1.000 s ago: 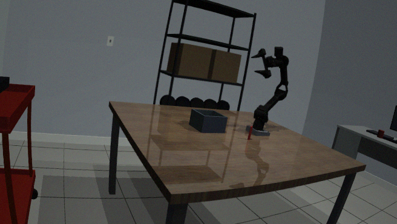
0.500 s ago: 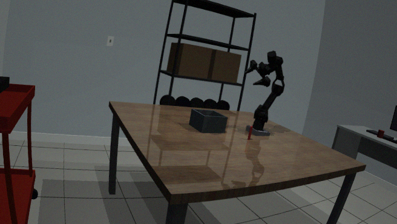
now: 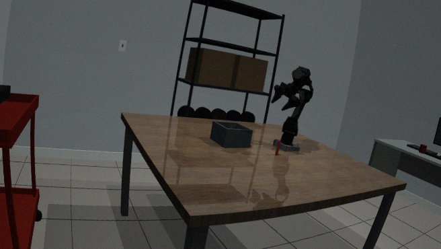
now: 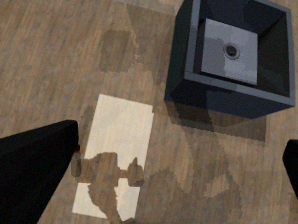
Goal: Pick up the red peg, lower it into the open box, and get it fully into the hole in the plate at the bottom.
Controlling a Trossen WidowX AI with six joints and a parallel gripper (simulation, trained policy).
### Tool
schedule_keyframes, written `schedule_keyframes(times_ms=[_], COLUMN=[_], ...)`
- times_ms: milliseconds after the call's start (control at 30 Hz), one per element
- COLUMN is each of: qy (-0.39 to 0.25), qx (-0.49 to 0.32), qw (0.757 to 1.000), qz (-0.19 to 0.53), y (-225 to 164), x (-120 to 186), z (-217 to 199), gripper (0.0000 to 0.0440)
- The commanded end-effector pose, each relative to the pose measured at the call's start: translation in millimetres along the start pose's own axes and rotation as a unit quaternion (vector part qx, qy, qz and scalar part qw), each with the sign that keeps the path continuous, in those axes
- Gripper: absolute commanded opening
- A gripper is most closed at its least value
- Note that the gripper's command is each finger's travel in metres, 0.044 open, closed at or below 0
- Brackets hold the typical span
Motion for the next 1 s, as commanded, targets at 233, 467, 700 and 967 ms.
schedule_keyframes(times_ms=[233,467,700,967], qy=[0.023,0.017,0.008,0.018], qx=[-0.142,-0.248,-0.348,-0.428], qw=[0.985,0.957,0.919,0.883], qz=[0.094,0.15,0.185,0.193], y=[-12.6,-23.2,-32.8,-43.3], x=[-43.0,-73.9,-106.6,-142.7], z=[35.2,57.0,76.7,96.0], gripper=[0.044,0.044,0.044,0.044])
Point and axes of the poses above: the point midway between the two fingers, 35 mm back from their tips, its own x axis back along the fingers, its own z axis across the jaws, y = z × x, the point moved 4 cm from there along x, back along the fingers, and after that the axes turned 14 degrees about x, right-handed, at the moved point
